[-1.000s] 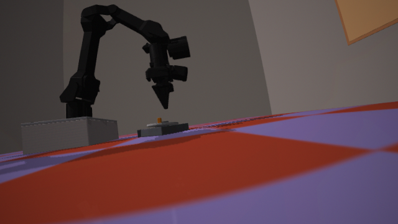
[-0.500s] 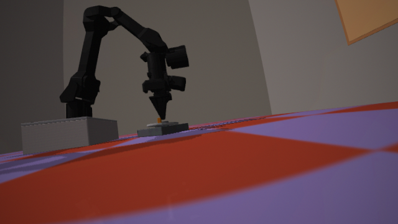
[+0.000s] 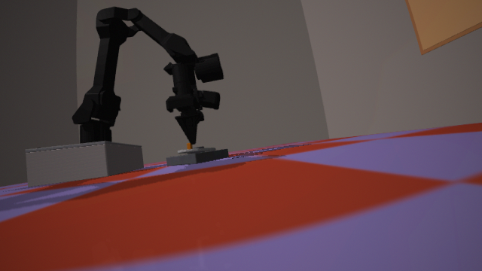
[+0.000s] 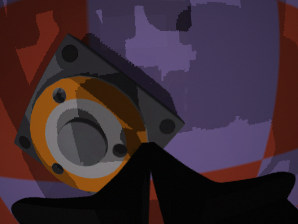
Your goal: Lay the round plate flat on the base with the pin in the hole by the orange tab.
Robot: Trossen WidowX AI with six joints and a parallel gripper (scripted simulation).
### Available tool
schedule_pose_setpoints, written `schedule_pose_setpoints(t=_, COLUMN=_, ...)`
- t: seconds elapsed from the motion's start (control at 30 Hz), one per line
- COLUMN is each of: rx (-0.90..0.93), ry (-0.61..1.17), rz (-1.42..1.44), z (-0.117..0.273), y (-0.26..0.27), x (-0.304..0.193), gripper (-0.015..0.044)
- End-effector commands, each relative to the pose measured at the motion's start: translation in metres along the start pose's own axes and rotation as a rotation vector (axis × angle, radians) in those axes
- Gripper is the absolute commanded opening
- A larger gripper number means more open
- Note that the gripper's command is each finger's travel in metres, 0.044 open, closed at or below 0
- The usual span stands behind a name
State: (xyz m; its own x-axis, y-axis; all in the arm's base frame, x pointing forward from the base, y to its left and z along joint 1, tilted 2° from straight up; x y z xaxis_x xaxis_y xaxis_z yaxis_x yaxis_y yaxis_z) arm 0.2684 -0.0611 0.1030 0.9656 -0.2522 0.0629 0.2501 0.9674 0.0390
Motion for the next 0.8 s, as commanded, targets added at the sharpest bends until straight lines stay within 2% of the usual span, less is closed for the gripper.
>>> schedule_pose_setpoints(t=0.0, rx=-0.003, ry=0.019, rz=0.006, z=-0.0025, y=-0.0005, x=-0.0063, gripper=0.0000)
schedule_pose_setpoints(t=0.77, rx=-0.003, ry=0.020, rz=0.006, z=-0.0015, y=-0.0002, x=-0.0157, gripper=0.0000)
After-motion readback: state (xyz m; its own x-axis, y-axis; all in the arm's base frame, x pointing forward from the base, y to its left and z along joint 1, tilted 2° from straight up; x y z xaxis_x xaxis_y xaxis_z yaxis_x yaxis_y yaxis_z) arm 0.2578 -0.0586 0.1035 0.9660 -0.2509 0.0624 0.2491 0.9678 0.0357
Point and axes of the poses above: the point midway between the two fingers, 35 mm back from their tips, its own z axis back along the fingers, its own y axis across the jaws, x = y × z, the point moved 9 cm from there along z, back along the fingers, and after that the axes turned 12 degrees about -z, right-handed, at the moved point
